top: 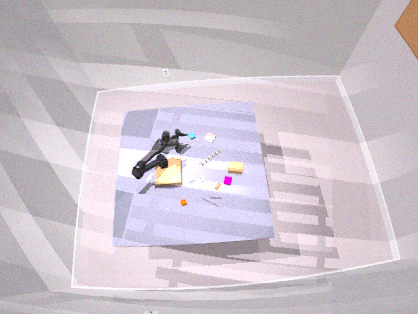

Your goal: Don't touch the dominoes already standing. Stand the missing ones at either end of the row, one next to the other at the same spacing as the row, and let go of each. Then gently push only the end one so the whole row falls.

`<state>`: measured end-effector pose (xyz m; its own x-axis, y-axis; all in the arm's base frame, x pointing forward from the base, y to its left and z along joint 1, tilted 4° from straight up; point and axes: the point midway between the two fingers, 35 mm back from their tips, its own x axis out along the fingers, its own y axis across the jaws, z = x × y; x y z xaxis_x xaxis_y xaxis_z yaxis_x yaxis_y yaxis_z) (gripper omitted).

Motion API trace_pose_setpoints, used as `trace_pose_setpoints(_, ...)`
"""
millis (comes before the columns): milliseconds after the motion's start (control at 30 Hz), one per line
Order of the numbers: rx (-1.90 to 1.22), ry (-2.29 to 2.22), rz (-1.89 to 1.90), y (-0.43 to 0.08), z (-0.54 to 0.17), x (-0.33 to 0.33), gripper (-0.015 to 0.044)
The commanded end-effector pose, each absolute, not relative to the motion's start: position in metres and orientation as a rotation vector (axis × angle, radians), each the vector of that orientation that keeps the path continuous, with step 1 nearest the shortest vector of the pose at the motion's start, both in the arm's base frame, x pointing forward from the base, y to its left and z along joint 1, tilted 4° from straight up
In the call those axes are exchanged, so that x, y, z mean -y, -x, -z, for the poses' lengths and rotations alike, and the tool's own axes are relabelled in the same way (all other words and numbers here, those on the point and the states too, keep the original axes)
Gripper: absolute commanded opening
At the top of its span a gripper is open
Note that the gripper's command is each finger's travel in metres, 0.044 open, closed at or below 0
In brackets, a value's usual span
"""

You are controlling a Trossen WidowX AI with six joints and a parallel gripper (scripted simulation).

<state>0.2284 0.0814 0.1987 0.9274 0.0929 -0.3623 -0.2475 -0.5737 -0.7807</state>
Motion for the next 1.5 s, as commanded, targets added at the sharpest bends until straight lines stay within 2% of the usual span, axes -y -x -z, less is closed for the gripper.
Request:
trace_pose_setpoints(0, -0.121, 2.121, -0.457, -0.229, -0.198, -0.081, 0.0426)
trace_pose_setpoints(233, -0.553, 1.521, -0.406, -0.268, -0.184, -0.049, 0.0440)
trace_pose_setpoints(467, -0.930, 0.825, -0.151, -0.304, -0.157, 0.001, 0.0440)
trace_pose_setpoints(1033, -1.205, -0.004, 0.336, -0.326, -0.112, 0.076, 0.0440)
trace_pose_setpoints(1467, -1.274, -0.707, 0.865, -0.321, -0.064, 0.143, 0.0440)
